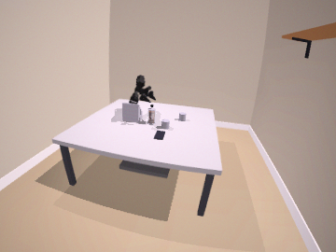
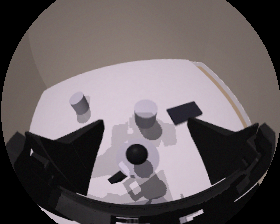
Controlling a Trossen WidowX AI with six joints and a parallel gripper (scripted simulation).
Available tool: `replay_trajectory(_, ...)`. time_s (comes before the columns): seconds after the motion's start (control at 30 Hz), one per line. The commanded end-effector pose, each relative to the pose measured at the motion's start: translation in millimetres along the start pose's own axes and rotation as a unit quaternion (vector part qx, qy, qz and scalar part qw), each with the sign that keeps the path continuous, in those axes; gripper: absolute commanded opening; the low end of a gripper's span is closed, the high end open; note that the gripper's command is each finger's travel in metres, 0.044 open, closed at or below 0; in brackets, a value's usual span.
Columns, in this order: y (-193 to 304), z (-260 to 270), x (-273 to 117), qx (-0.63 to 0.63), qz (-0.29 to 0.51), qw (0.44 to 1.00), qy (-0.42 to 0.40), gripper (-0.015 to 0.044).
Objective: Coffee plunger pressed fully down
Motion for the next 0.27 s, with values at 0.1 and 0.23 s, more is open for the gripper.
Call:
replay_trajectory(0.1,-17.8,9.9,-27.9,-0.010,-0.012,1.000,-0.003,0.0440)
replay_trajectory(0.23,-17.4,9.8,-27.7,-0.010,-0.012,1.000,-0.003,0.0440)
Point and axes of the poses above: the point midway between the two fingers, 35 mm back from their tips, its own x axis out along the fingers, its own z axis across the jaws, y = z × x, the point moved 5 cm from there along -x, back along the fingers, and after that the axes turned 8 degrees about -x, right-handed, at the moved point
